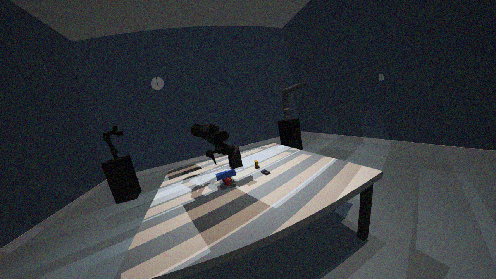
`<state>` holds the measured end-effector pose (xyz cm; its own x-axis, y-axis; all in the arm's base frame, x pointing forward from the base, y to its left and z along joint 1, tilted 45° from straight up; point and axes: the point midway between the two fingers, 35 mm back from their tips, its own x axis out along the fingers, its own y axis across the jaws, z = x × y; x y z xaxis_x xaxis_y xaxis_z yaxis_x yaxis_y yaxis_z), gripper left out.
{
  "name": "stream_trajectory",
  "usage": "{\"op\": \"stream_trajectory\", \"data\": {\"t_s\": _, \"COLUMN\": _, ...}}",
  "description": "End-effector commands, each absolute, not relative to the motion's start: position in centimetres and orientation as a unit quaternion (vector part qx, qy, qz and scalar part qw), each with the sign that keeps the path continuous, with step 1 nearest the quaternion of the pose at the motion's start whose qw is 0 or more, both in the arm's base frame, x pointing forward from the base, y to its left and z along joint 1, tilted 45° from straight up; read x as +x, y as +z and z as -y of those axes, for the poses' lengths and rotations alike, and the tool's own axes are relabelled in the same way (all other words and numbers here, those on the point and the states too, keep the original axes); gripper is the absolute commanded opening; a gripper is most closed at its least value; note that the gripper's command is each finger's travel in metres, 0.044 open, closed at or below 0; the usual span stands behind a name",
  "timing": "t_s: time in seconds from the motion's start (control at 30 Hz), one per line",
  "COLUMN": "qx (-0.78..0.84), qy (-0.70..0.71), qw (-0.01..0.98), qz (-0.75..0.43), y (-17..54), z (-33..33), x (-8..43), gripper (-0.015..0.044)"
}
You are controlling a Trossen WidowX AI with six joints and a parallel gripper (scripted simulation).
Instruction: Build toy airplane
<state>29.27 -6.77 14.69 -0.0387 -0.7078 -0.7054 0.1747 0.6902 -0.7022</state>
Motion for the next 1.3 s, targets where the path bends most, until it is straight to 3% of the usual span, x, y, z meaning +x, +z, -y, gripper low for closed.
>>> {"op": "stream_trajectory", "data": {"t_s": 0.0, "qx": -0.200, "qy": -0.340, "qw": 0.664, "qz": -0.635, "y": 14.5, "z": 6.6, "x": 29.3, "gripper": 0.0440}}
{"op": "stream_trajectory", "data": {"t_s": 0.3, "qx": -0.185, "qy": -0.313, "qw": 0.673, "qz": -0.644, "y": 5.1, "z": -4.6, "x": 28.4, "gripper": 0.0440}}
{"op": "stream_trajectory", "data": {"t_s": 0.6, "qx": -0.194, "qy": -0.332, "qw": 0.665, "qz": -0.640, "y": -3.9, "z": -13.0, "x": 20.5, "gripper": 0.0440}}
{"op": "stream_trajectory", "data": {"t_s": 1.27, "qx": -0.196, "qy": -0.336, "qw": 0.665, "qz": -0.638, "y": -9.4, "z": -8.6, "x": 19.4, "gripper": 0.0440}}
